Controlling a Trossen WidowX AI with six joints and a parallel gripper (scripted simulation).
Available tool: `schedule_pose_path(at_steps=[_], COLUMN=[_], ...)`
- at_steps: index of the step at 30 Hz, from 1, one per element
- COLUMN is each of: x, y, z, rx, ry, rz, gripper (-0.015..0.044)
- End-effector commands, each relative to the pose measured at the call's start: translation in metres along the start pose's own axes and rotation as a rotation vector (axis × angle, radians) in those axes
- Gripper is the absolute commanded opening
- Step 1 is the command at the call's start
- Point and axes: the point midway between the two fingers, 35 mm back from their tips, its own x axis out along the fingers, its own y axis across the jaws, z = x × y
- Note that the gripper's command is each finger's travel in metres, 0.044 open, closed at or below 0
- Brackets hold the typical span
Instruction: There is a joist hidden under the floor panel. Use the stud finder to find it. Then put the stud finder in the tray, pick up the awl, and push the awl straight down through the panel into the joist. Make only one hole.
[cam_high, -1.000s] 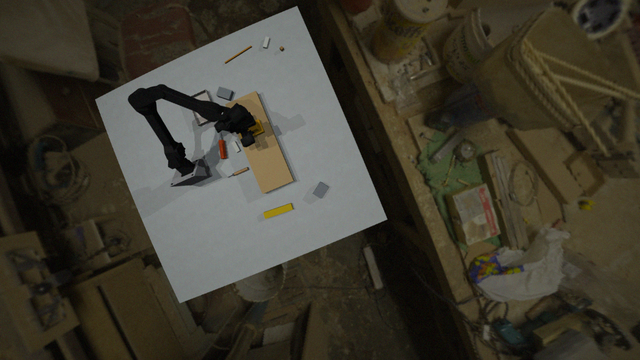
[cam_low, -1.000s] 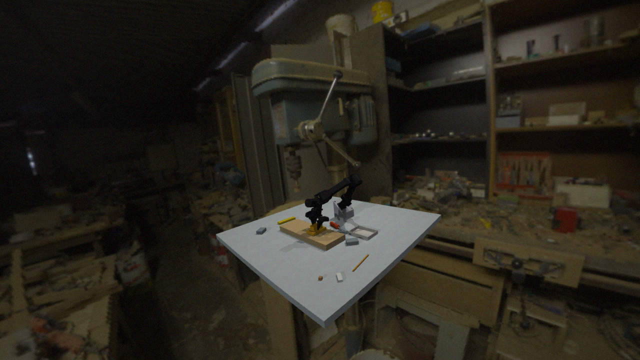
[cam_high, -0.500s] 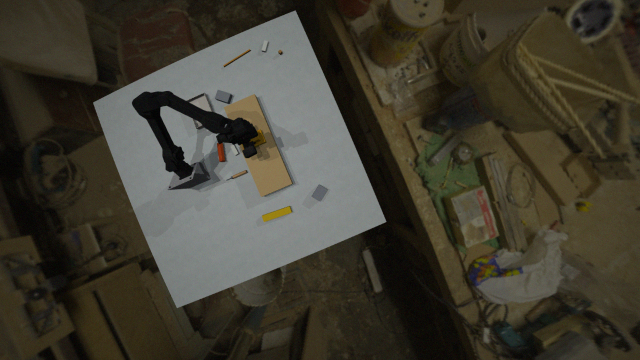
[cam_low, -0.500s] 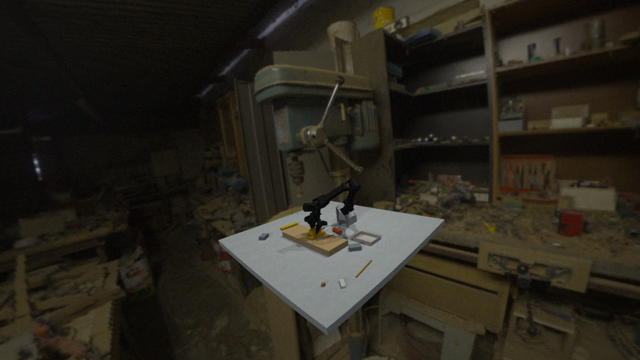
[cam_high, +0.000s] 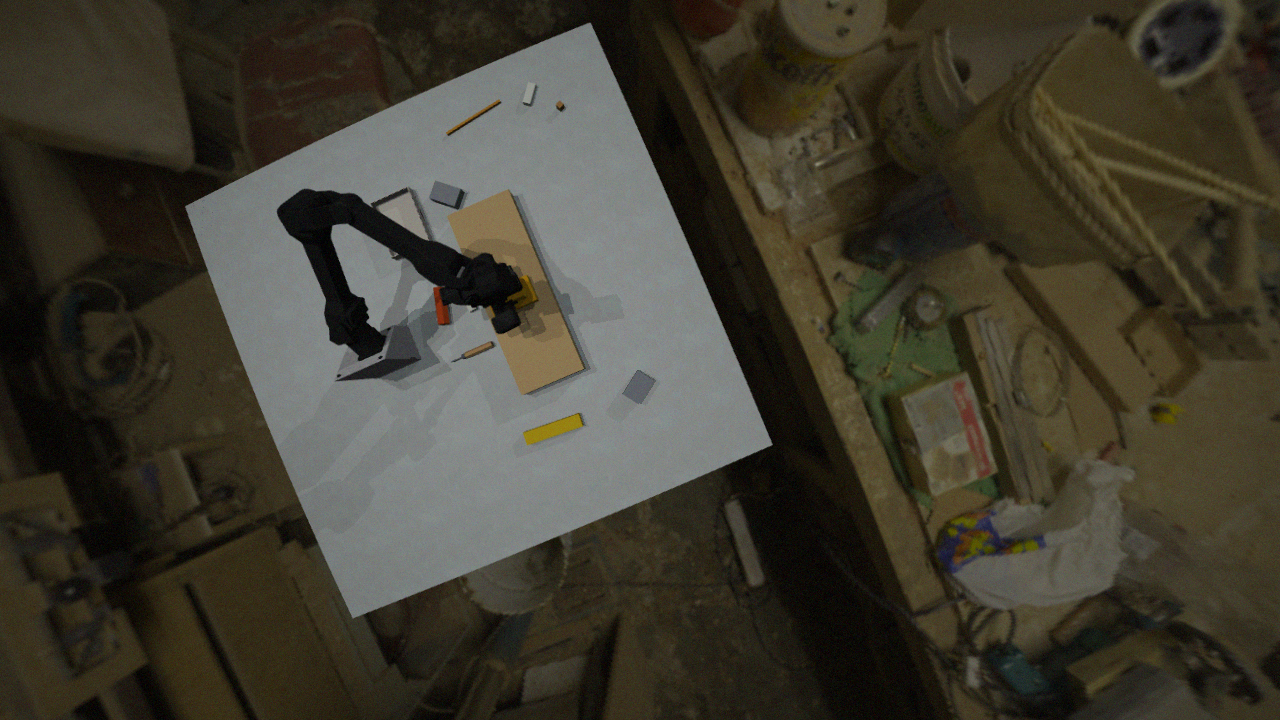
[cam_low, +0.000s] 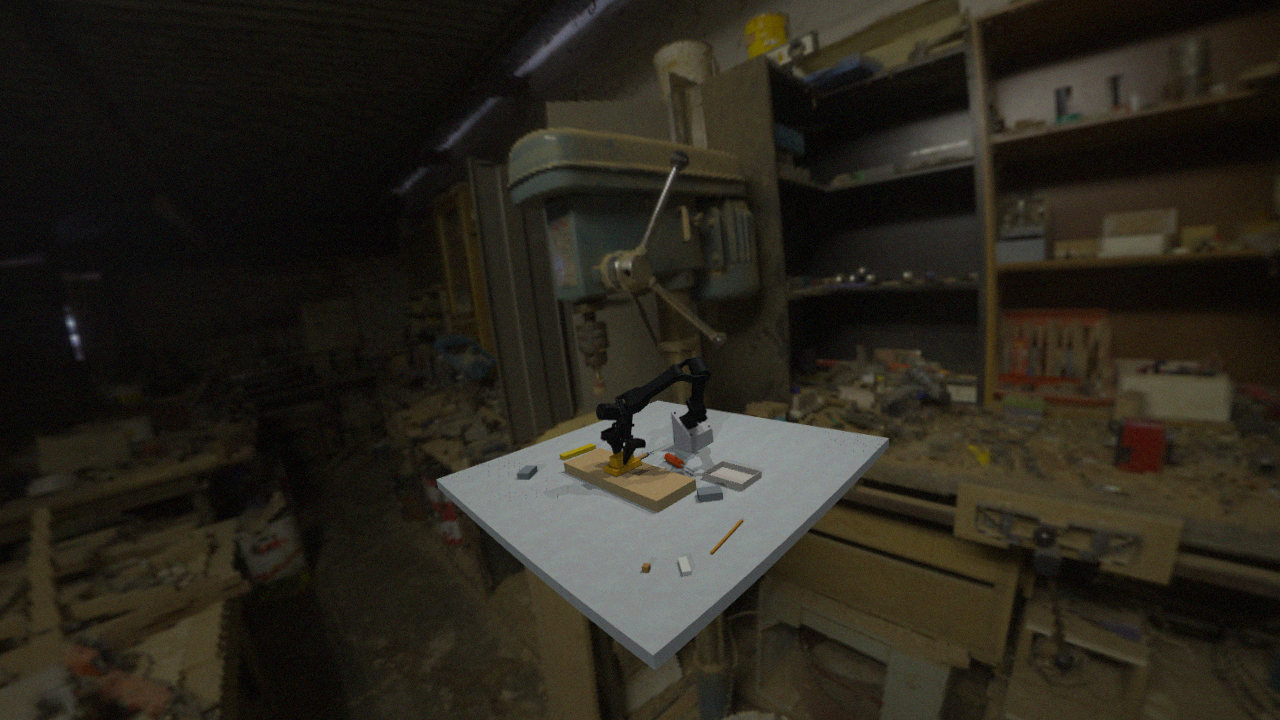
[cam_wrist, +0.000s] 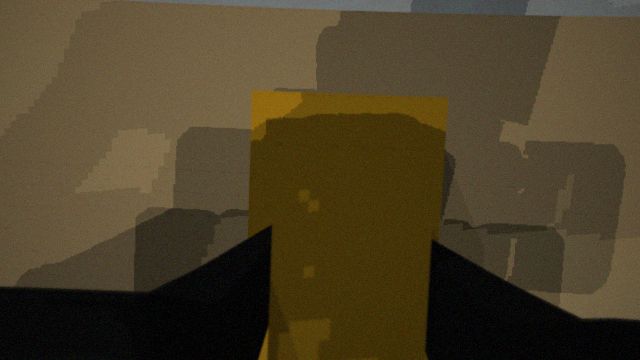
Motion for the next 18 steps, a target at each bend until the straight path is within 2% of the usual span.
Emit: schedule_pose_path(at_steps=[1, 18], x=[0.0, -0.001], y=[-0.013, -0.062], z=[0.0, 0.0], rx=[0.001, 0.0], ry=[0.0, 0.0], rz=[-0.011, -0.013], gripper=[0.0, 0.0])
